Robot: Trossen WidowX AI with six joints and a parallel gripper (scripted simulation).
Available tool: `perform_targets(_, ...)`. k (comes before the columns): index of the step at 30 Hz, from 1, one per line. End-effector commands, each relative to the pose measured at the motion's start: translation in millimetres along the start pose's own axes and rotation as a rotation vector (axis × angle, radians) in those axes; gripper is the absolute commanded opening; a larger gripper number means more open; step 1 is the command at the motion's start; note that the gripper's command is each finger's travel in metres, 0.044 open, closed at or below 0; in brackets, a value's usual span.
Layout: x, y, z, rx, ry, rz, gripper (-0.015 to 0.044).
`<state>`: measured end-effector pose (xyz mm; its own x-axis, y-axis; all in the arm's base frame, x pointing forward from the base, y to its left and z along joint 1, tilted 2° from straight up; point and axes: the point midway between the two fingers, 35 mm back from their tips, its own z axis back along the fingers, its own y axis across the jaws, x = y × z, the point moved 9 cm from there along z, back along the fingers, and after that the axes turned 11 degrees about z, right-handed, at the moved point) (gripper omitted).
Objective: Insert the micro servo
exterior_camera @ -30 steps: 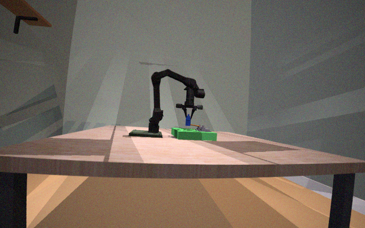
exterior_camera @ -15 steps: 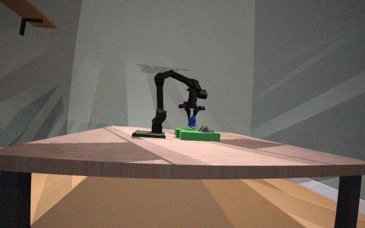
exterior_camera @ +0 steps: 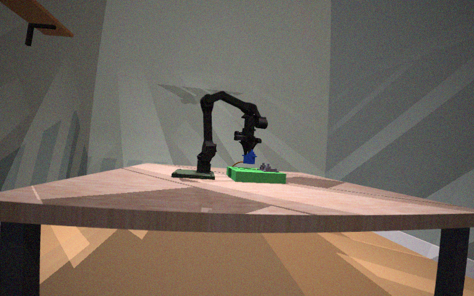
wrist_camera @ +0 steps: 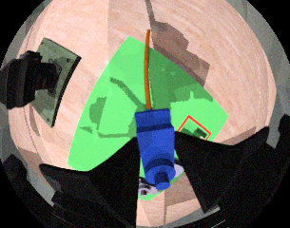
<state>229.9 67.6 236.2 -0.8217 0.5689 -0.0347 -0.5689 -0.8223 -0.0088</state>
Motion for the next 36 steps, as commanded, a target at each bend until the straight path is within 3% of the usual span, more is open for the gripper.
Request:
perform_targets(1,2,-1,0,0.003,0.005,0.118,0.0)
perform_targets(14,11,-8,0,0.004,0.004,0.569,0.0)
perform_targets(29,13,-9,0,0.004,0.003,0.69,0.0)
perform_targets(36,13,-9,0,0.004,0.004,0.538,0.0)
